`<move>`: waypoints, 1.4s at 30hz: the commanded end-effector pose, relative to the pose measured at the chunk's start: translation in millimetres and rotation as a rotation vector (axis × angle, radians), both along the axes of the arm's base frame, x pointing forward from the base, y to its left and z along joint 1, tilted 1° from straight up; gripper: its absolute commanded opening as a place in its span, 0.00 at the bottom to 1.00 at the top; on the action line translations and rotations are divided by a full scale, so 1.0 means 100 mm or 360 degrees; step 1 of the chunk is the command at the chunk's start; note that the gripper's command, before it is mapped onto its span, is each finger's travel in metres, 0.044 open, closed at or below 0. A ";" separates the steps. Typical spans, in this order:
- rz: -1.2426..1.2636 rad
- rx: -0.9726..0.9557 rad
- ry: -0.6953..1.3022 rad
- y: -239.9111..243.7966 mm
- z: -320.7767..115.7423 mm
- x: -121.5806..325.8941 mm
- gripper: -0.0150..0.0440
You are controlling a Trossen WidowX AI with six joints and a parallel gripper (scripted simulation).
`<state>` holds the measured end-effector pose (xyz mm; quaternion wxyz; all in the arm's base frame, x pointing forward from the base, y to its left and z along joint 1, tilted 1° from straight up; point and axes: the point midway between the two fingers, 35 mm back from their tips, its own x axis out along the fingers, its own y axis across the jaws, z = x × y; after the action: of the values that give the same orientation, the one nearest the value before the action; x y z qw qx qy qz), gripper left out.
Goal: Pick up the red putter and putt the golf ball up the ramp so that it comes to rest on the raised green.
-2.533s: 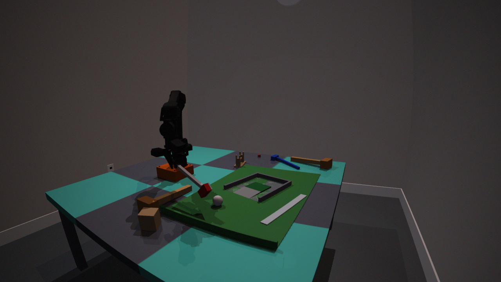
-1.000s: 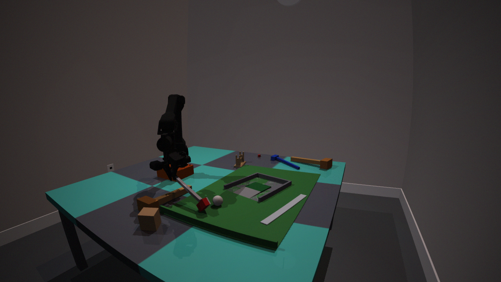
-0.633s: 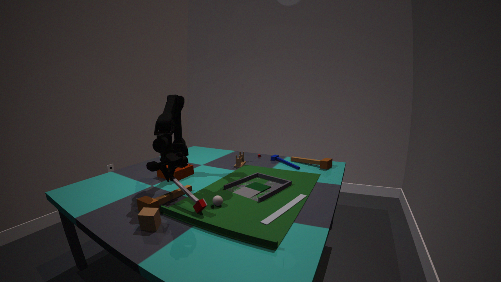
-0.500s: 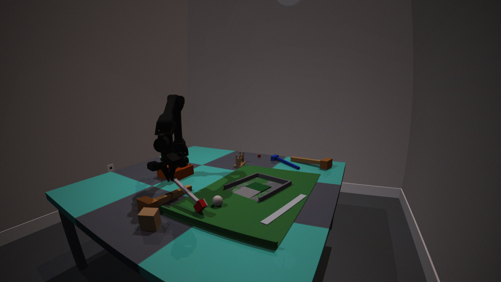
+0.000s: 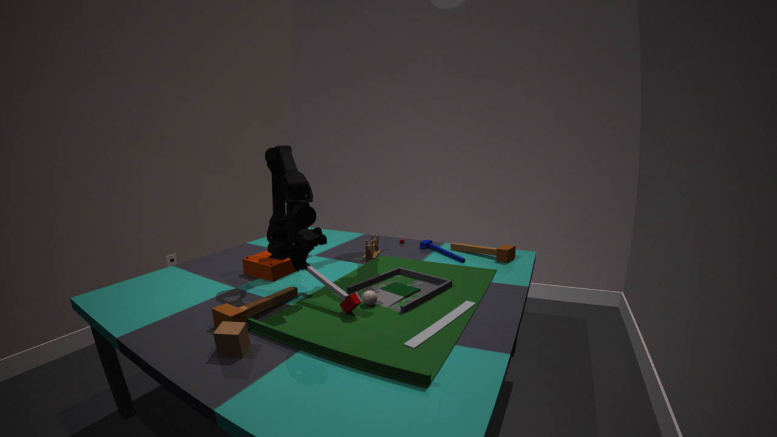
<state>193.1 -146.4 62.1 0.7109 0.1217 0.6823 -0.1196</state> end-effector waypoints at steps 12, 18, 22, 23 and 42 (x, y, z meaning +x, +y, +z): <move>-0.0021 -0.0007 -0.0008 0.04 0.57 -0.03 0.25; -0.0014 0.0006 0.0007 0.05 0.52 -0.04 0.25; -0.0014 0.0006 0.0007 0.05 0.52 -0.04 0.25; -0.0014 0.0006 0.0007 0.05 0.52 -0.04 0.25; -0.0014 0.0006 0.0007 0.05 0.52 -0.04 0.25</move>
<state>188.8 -140.9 114.4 0.7080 0.1261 0.6841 -0.1214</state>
